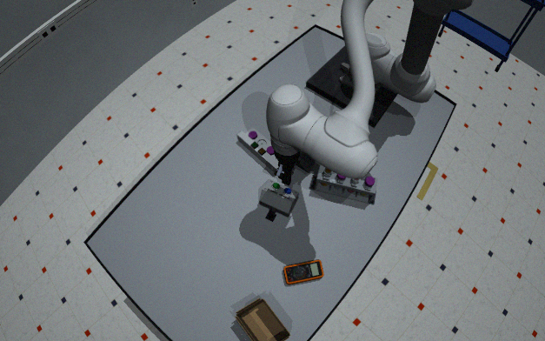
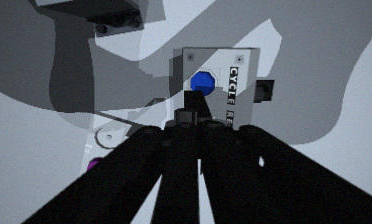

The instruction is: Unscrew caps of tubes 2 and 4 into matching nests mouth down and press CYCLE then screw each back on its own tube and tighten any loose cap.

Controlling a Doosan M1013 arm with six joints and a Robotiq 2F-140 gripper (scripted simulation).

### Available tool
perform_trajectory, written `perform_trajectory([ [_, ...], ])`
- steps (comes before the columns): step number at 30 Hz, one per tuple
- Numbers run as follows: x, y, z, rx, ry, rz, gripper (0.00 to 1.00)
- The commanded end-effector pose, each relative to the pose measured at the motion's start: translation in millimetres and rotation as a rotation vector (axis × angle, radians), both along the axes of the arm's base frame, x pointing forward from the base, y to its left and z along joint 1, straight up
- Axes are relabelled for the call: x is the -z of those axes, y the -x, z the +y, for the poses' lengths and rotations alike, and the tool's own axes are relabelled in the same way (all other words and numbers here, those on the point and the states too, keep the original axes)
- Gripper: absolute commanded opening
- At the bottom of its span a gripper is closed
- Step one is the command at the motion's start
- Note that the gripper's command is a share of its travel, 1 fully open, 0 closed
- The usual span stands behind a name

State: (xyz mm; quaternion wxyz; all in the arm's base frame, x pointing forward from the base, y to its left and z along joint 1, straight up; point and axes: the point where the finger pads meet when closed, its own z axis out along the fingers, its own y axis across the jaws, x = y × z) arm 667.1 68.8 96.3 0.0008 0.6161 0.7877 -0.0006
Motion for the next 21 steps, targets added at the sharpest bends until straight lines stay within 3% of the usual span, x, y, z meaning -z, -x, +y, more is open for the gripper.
perform_trajectory([
  [1, 2.1, -7.3, 14.3, 0.001, 0.0, -0.001, 0.1],
  [9, 5.0, -7.3, 14.2, 0.001, 0.0, -0.001, 0.1],
  [14, 20.1, -7.3, 14.2, 0.001, 0.0, -0.001, 0.1],
  [21, 20.1, -7.3, 14.2, 0.001, 0.0, -0.001, 0.1],
])
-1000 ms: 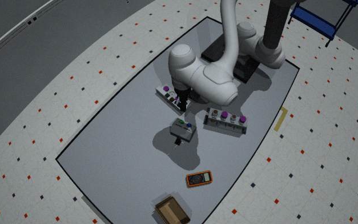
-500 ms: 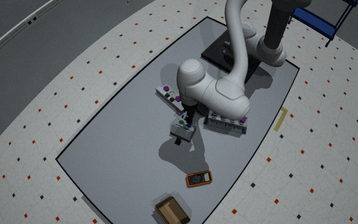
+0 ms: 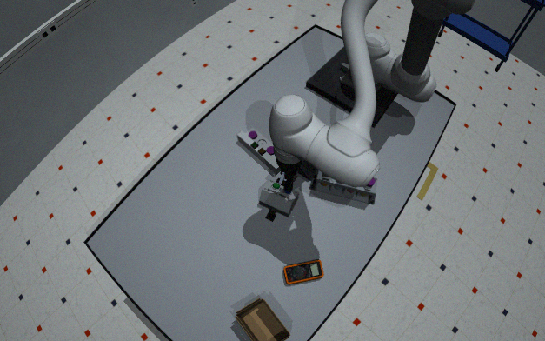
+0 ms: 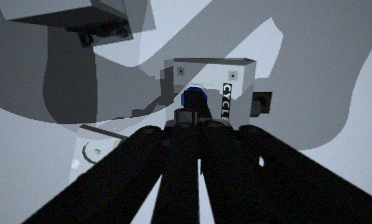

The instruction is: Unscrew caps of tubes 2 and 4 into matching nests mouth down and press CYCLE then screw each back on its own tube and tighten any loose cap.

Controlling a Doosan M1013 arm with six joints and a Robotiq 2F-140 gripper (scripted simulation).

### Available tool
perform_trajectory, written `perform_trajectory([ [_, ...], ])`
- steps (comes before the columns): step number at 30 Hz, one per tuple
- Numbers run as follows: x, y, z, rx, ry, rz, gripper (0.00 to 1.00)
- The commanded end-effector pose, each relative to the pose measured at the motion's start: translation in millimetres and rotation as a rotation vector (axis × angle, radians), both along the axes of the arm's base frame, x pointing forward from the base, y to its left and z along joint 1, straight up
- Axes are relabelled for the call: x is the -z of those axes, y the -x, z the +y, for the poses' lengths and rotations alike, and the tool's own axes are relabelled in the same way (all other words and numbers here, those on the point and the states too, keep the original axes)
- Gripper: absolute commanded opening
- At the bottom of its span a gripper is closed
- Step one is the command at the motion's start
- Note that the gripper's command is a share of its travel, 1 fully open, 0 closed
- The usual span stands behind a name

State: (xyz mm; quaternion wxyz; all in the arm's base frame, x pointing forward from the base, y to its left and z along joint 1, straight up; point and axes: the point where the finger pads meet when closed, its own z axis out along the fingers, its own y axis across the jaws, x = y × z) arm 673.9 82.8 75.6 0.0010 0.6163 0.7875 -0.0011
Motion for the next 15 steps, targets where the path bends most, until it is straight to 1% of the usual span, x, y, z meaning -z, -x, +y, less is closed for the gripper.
perform_trajectory([
  [1, -0.7, -0.5, 0.2, 0.0, -0.001, -0.001, 0.1],
  [15, 2.3, -0.5, 0.2, 0.0, -0.001, -0.001, 0.1],
])
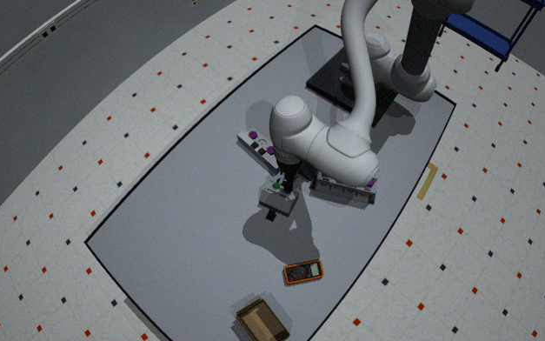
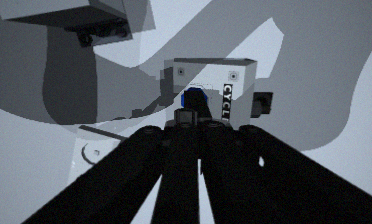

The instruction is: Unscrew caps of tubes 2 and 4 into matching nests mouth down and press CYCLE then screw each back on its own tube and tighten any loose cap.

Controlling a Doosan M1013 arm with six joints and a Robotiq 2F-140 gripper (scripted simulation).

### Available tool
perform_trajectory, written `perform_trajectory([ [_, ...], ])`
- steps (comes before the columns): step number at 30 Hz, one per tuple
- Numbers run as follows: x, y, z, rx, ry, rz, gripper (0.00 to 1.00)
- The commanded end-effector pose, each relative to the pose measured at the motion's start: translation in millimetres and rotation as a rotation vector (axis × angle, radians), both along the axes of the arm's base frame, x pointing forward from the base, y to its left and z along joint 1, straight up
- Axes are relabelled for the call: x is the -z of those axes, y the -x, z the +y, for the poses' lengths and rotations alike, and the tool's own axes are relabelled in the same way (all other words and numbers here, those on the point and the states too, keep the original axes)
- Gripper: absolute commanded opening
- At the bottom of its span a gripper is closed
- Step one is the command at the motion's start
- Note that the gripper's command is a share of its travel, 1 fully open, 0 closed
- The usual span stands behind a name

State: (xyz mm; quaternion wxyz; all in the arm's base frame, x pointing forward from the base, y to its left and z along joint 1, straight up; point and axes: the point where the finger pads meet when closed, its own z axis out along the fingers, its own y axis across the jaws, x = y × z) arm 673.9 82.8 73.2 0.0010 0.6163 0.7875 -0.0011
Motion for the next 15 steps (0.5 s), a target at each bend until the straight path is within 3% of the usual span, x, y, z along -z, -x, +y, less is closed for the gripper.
perform_trajectory([
  [1, 0.3, -0.5, 0.1, 0.0, -0.001, -0.001, 0.1],
  [15, 4.3, -0.5, 0.1, 0.0, -0.001, -0.001, 0.1],
])
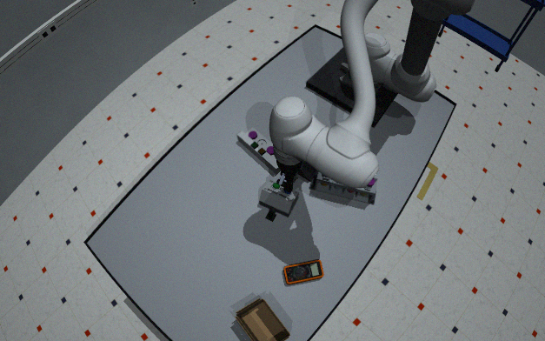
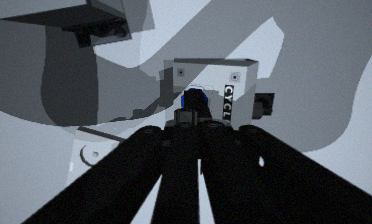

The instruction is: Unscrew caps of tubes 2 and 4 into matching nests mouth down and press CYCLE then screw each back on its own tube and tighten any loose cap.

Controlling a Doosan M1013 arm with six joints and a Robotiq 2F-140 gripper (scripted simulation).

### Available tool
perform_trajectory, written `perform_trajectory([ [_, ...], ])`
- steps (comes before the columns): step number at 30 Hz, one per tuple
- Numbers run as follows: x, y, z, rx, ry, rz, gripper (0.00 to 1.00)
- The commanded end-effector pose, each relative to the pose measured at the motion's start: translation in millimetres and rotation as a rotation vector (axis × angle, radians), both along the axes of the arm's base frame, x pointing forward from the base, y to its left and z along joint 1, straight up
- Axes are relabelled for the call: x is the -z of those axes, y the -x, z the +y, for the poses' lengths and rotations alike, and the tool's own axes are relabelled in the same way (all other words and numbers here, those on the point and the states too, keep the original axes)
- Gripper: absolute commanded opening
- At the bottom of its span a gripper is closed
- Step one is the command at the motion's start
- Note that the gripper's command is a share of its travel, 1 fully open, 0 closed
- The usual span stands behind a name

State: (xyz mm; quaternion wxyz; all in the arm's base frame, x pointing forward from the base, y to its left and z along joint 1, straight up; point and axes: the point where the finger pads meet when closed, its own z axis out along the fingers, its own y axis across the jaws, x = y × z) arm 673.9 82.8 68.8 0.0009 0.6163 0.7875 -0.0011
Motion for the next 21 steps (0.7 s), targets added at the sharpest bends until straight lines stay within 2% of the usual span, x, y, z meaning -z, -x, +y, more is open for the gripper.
perform_trajectory([
  [1, 0.3, -0.5, 0.1, 0.0, -0.001, -0.001, 0.1],
  [21, 5.1, -0.5, 0.1, 0.0, -0.001, -0.001, 0.1],
])
